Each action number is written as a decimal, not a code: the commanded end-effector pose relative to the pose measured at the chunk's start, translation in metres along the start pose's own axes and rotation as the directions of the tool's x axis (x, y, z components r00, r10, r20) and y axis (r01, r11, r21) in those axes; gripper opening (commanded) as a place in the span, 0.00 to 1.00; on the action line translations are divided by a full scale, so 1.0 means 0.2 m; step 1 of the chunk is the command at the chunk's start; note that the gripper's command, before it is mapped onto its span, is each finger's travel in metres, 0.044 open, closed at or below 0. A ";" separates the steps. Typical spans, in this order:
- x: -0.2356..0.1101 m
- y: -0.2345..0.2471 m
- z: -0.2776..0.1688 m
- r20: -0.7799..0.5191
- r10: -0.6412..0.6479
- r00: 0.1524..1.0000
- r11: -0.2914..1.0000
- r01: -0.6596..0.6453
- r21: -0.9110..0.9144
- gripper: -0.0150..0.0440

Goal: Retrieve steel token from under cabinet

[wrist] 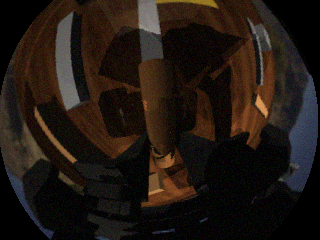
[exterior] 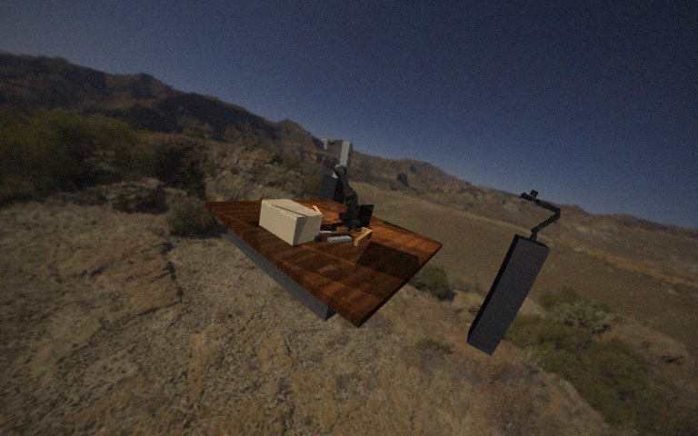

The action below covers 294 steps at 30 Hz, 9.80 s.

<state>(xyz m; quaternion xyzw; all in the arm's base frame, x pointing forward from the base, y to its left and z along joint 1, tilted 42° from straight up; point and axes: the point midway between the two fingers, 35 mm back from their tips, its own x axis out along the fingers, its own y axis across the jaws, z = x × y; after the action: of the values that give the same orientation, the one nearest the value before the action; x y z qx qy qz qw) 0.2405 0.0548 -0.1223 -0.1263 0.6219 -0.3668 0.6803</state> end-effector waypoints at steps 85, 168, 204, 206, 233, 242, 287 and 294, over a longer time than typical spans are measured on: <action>0.01 0.02 0.21 0.003 0.005 1.000 1.000 -0.005 0.000 0.25; 0.00 0.03 0.75 0.008 0.003 1.000 1.000 -0.003 0.003 0.25; 0.01 -0.09 0.81 0.008 0.001 1.000 1.000 -0.001 0.003 0.25; 0.01 -0.10 0.81 0.008 0.001 1.000 1.000 -0.001 0.003 0.25; 0.01 -0.12 0.72 0.007 0.001 1.000 1.000 -0.001 0.003 0.25; 0.01 -0.11 0.67 0.007 0.001 1.000 1.000 -0.001 0.002 0.25; 0.01 -0.09 0.37 0.004 0.002 1.000 1.000 -0.002 0.000 0.25; 0.01 -0.09 0.32 0.004 0.003 1.000 1.000 -0.003 0.000 0.25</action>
<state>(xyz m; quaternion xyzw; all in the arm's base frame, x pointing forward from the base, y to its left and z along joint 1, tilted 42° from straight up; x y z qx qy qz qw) 0.3028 0.0207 -0.0988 -0.1243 0.6189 -0.3655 0.6841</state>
